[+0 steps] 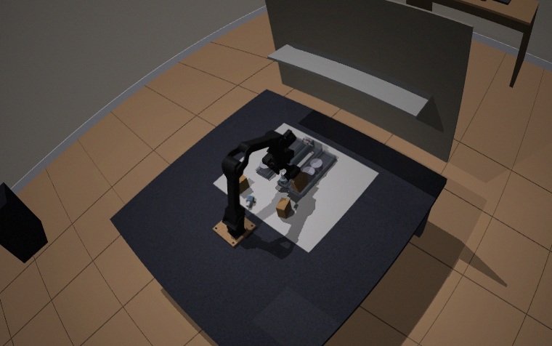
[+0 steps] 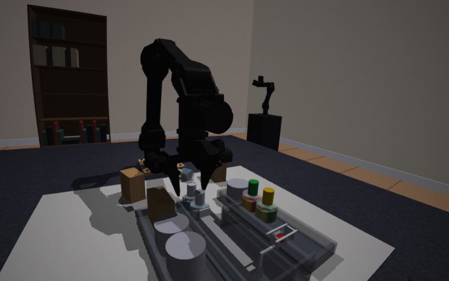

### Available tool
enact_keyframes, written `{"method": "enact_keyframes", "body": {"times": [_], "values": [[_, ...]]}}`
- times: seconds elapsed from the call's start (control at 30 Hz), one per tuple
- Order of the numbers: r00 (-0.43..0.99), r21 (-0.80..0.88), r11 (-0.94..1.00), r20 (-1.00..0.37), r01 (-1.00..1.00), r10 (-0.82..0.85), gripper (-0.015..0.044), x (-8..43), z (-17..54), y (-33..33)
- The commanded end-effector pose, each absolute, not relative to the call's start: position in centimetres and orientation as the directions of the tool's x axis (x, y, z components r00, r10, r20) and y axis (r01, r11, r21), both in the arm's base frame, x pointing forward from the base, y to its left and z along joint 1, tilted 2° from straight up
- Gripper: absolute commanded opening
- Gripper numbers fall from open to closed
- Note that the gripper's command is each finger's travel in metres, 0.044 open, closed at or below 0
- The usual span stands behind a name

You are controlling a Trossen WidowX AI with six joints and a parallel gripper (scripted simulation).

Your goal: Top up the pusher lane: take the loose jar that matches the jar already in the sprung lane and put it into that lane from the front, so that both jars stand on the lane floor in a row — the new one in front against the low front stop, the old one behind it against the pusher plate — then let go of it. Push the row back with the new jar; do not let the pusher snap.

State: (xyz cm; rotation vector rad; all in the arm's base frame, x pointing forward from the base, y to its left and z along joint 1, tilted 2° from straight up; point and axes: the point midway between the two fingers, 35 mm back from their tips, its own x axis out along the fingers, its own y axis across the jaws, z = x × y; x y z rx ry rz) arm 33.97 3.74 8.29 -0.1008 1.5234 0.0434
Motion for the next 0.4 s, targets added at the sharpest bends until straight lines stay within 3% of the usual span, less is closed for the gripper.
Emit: {"method": "enact_keyframes", "body": {"times": [0.0, 0.37], "values": [[0.042, -0.037, 0.995, -0.999, -0.094, -0.033, 0.0298, 33.2, 8.3, 3.7], [0.039, -0.037, 0.995, -0.999, -0.094, -0.034, 0.0298, 29.5, 8.3, 3.4]]}}
